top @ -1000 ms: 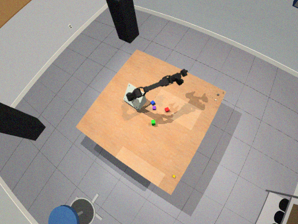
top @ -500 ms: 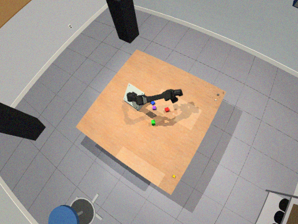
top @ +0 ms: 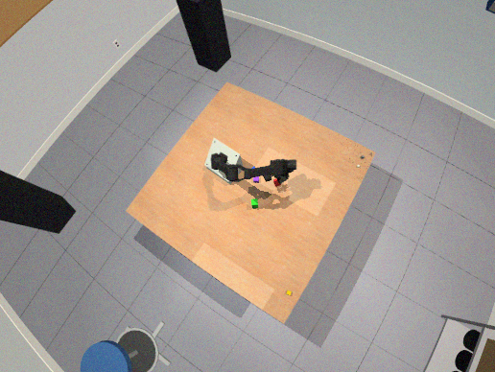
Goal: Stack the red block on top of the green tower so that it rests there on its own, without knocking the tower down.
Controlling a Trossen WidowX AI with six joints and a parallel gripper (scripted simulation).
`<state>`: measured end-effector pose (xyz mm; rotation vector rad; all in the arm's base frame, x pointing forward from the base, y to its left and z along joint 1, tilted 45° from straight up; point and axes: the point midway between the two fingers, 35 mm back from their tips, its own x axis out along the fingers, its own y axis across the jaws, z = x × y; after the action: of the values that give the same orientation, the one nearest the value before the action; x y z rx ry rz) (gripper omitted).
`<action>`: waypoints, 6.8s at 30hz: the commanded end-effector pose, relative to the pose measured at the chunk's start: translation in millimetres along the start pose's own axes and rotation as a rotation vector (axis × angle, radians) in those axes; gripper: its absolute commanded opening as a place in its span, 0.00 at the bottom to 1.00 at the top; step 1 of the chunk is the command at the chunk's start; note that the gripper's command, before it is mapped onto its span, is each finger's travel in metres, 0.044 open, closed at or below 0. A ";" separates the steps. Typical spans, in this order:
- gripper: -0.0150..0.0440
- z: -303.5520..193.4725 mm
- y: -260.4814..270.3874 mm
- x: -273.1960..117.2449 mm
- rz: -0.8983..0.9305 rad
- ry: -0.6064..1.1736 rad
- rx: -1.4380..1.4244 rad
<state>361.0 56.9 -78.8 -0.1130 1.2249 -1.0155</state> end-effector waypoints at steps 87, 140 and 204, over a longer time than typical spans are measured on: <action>0.25 4.7 -3.7 74.2 -0.017 -0.009 -0.009; 0.25 76.1 -125.8 -22.4 -0.007 -0.003 -0.014; 0.25 90.3 -197.0 19.7 -0.025 -0.010 -0.012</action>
<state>319.5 -110.8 53.0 -0.1366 1.2242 -1.0266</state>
